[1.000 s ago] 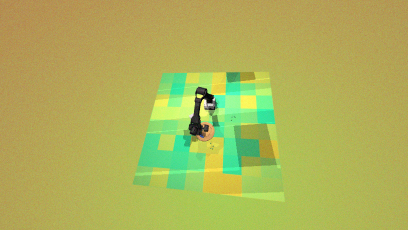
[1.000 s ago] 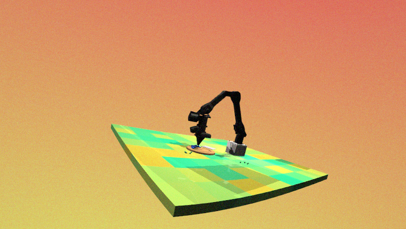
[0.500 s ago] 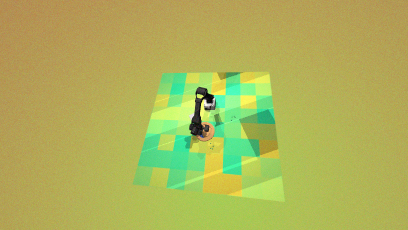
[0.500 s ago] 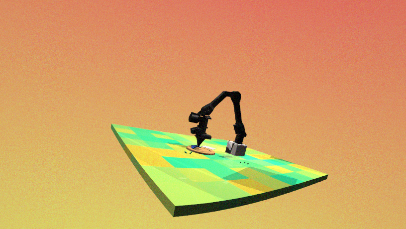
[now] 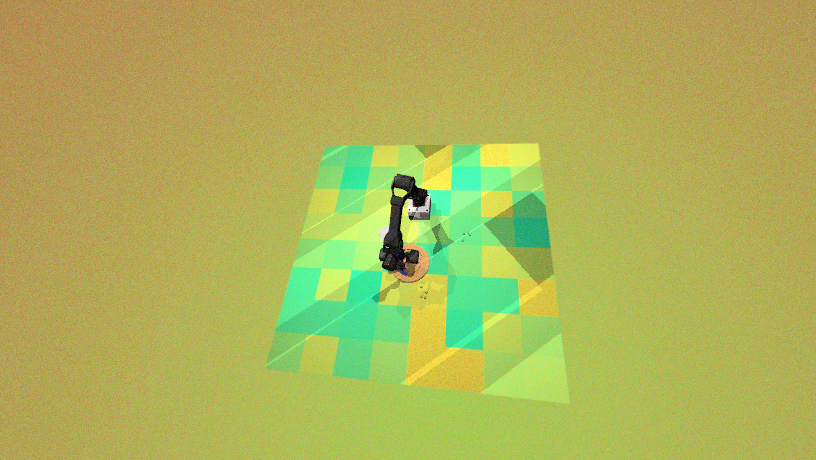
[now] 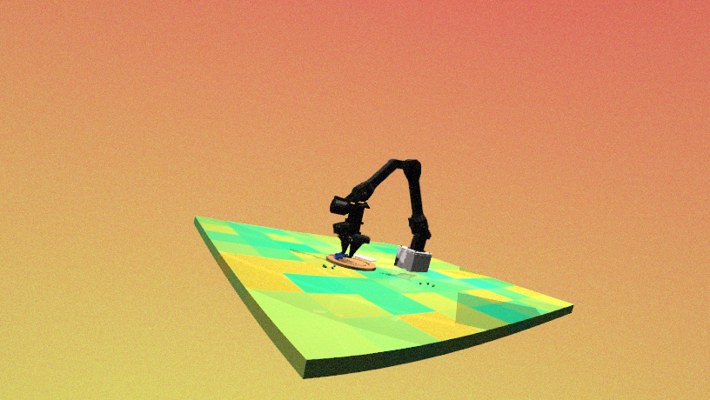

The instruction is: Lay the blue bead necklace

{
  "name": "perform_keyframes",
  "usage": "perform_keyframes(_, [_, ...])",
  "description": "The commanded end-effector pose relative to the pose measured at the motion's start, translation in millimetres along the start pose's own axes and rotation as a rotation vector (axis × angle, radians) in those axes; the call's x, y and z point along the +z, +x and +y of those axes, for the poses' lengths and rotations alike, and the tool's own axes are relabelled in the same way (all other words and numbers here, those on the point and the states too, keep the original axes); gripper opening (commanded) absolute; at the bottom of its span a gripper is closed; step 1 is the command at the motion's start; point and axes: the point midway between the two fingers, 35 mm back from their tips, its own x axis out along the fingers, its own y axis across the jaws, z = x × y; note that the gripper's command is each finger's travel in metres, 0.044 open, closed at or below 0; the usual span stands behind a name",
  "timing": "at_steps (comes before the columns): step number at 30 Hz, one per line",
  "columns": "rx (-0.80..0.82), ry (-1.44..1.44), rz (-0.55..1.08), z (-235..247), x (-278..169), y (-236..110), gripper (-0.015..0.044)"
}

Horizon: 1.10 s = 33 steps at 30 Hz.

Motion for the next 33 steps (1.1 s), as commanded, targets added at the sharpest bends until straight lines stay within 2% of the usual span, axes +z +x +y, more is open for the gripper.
perform_keyframes(1, [-0.009, 0.006, 0.004, -3.1, -1.2, -1.5, 0.0367])
perform_keyframes(4, [-0.001, 0.001, 0.004, -0.1, -1.1, -1.7, 0.0440])
perform_keyframes(9, [-0.009, 0.010, 0.005, 0.0, -0.9, -10.2, 0.0440])
perform_keyframes(33, [-0.009, 0.010, 0.005, 0.0, -0.9, -10.2, 0.0440])
